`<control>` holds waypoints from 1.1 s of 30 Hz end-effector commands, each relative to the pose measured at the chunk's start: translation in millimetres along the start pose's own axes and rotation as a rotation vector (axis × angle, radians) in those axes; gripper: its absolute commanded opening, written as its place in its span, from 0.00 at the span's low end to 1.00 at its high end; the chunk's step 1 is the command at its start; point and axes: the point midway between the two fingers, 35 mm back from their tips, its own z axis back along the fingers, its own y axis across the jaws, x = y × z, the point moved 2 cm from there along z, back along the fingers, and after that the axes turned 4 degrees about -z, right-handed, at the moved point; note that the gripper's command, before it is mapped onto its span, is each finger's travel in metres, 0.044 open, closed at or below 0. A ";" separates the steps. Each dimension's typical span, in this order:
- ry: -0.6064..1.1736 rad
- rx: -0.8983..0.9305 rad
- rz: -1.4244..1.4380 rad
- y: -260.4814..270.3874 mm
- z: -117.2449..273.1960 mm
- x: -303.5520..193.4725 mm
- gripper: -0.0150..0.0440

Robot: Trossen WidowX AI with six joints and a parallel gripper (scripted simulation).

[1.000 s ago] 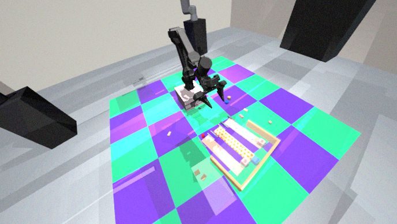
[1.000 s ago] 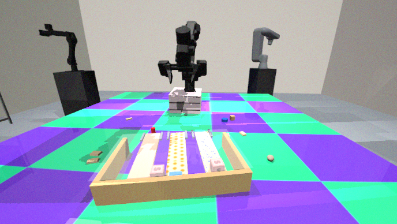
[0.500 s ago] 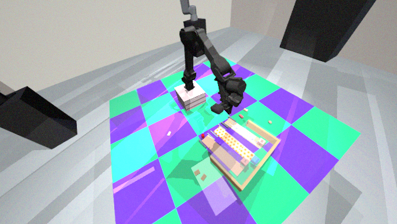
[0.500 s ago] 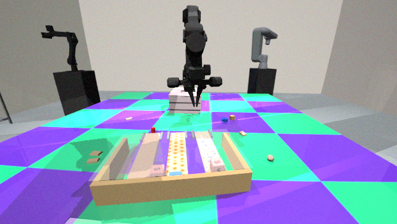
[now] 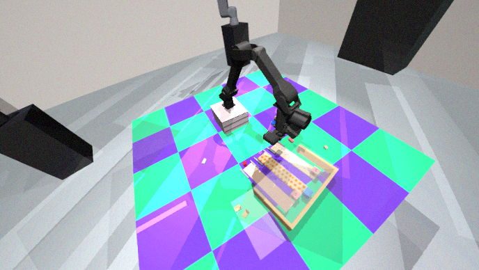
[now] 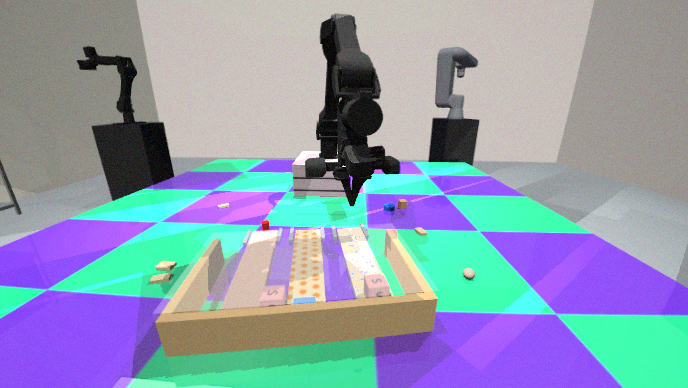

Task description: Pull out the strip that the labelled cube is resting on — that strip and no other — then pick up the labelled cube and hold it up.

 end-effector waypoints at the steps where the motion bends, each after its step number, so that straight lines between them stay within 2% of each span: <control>1: 0.001 -0.003 0.005 0.2 -6.3 1.4 0.25; 33: 0.001 -0.003 0.005 -0.6 -58.9 -0.8 0.25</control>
